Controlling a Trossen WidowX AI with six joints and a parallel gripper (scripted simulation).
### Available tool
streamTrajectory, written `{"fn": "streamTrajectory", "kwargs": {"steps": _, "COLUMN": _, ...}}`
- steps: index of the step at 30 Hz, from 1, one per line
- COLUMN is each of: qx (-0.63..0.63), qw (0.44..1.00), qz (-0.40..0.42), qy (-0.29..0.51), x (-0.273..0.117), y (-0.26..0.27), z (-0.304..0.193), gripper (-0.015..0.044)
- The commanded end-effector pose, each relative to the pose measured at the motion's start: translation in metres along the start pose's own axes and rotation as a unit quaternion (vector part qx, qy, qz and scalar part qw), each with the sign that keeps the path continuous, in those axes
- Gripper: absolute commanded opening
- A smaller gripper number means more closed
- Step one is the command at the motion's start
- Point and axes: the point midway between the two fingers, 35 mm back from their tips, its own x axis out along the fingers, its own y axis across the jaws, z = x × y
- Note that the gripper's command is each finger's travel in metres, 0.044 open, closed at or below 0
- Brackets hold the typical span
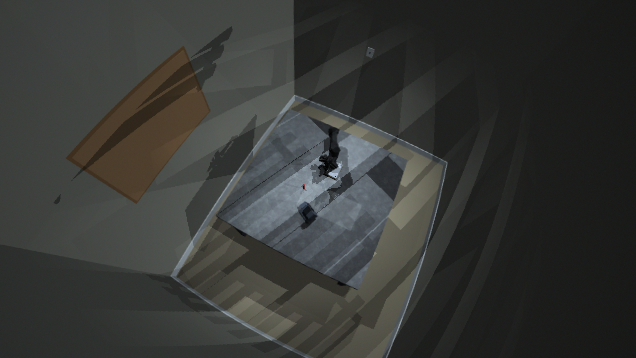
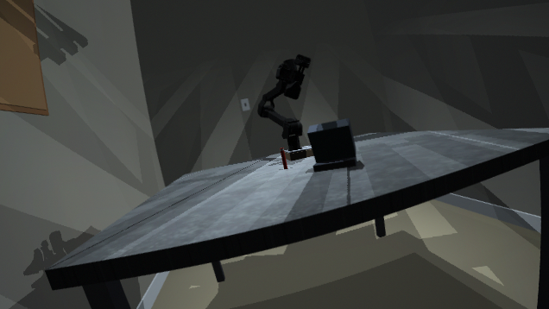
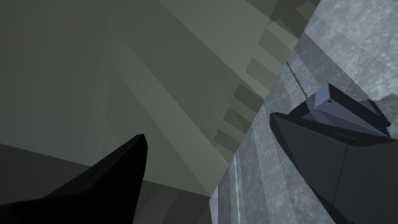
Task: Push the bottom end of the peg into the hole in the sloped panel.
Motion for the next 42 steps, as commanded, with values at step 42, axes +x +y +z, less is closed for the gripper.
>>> {"fn": "streamTrajectory", "kwargs": {"steps": 42, "qx": -0.390, "qw": 0.864, "qz": -0.249, "qy": 0.199, "x": 0.064, "y": -0.100, "z": -0.008, "gripper": 0.0440}}
